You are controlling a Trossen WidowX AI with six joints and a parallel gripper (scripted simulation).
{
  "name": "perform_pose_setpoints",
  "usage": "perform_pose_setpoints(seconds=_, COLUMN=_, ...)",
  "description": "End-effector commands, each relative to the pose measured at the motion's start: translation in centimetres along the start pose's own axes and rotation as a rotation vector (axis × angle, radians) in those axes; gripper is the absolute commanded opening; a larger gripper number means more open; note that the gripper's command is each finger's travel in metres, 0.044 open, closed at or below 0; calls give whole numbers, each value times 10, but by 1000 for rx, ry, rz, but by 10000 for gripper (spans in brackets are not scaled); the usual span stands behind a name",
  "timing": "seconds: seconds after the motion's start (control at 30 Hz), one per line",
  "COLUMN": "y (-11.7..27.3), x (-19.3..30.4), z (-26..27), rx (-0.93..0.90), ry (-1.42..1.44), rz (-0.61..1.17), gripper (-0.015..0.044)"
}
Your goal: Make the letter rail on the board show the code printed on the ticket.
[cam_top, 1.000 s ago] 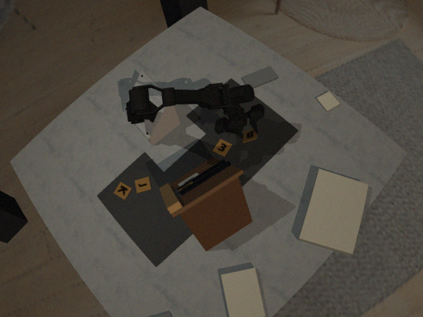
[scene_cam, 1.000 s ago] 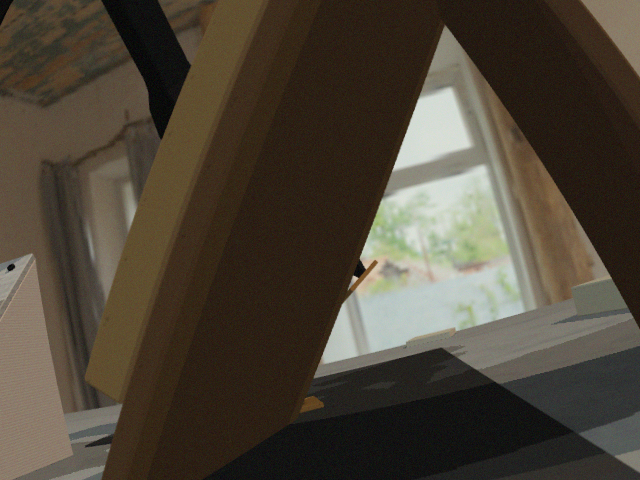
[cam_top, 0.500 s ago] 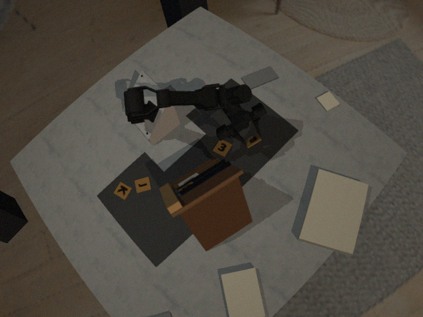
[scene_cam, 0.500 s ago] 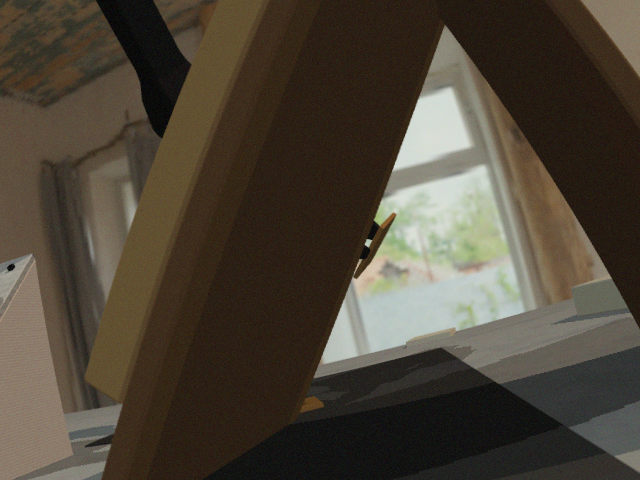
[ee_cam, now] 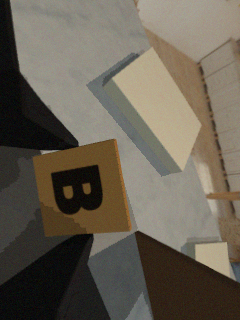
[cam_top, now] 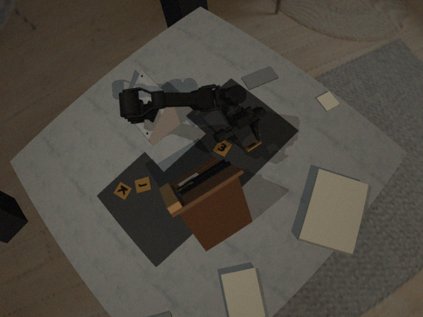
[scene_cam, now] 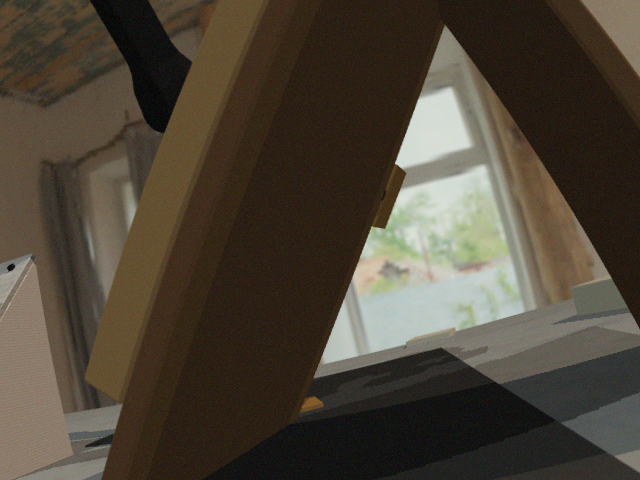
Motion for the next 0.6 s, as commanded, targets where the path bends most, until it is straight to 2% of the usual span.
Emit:
perform_pose_setpoints(seconds=0.0, y=1, x=-4, z=-5, rx=29, ry=58, rz=-16, gripper=0)
perform_pose_setpoints(seconds=0.57, y=1, x=-3, z=-8, rx=29, ry=59, rz=-16, gripper=0)
Point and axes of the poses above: the point midway between the two fingers, 35 mm back from their tips, its own y axis back along the fingers, its own z axis across the jaws, x = y × z, the point moved 8 cm from there along y, back along the fingers, and after that the axes turned 13 degrees about y, right-handed, at the moved point
